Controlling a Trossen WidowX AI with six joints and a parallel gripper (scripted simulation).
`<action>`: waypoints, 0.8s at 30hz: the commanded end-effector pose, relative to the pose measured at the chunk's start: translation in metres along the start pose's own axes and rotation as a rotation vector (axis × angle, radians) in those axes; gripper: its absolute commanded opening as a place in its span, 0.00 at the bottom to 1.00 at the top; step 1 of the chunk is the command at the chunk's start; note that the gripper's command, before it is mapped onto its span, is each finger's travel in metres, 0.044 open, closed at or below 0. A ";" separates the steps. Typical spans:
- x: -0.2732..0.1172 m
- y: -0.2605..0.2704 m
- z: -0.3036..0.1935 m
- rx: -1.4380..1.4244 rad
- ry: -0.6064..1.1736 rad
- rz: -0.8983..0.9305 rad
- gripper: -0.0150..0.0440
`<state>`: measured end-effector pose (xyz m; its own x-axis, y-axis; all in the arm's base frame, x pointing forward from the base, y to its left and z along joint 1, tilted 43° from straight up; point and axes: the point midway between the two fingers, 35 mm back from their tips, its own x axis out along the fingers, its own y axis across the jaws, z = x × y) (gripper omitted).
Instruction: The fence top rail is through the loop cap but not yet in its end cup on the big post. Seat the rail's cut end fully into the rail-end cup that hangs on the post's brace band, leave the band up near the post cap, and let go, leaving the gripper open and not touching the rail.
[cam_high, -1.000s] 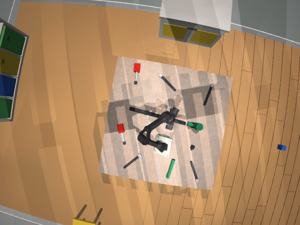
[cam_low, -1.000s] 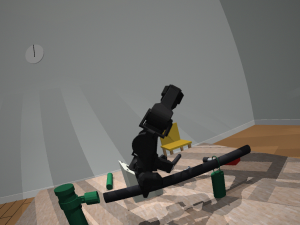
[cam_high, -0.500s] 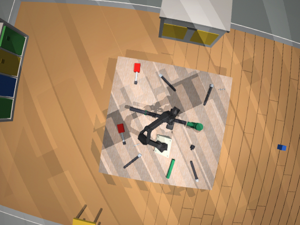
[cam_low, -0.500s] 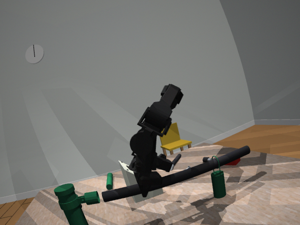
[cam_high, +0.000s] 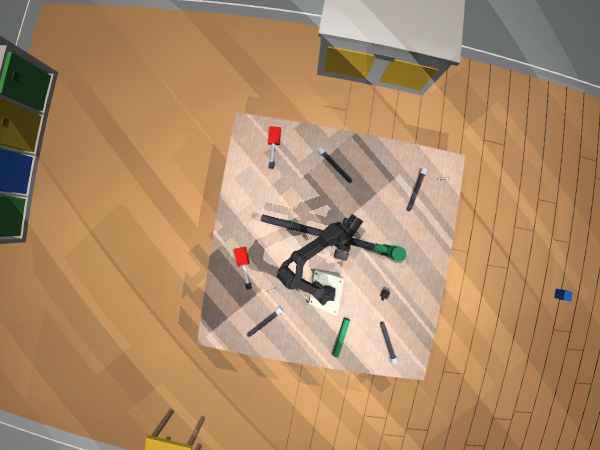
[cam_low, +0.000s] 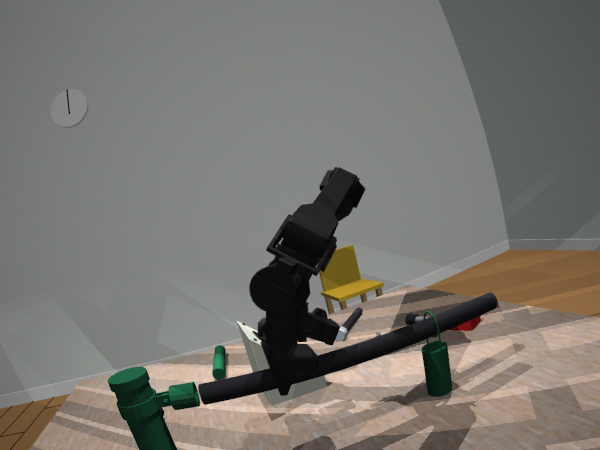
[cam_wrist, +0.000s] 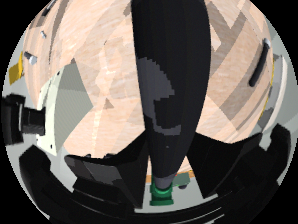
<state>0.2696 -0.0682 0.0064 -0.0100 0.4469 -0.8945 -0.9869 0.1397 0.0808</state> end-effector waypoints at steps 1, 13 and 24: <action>0.000 -0.001 -0.010 0.002 0.011 -0.007 0.25; 0.002 -0.001 -0.012 0.001 0.009 -0.005 0.25; 0.002 -0.001 -0.012 0.001 0.009 -0.005 0.25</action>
<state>0.2683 -0.0720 0.0001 -0.0143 0.4515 -0.8922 -0.9868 0.1378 0.0855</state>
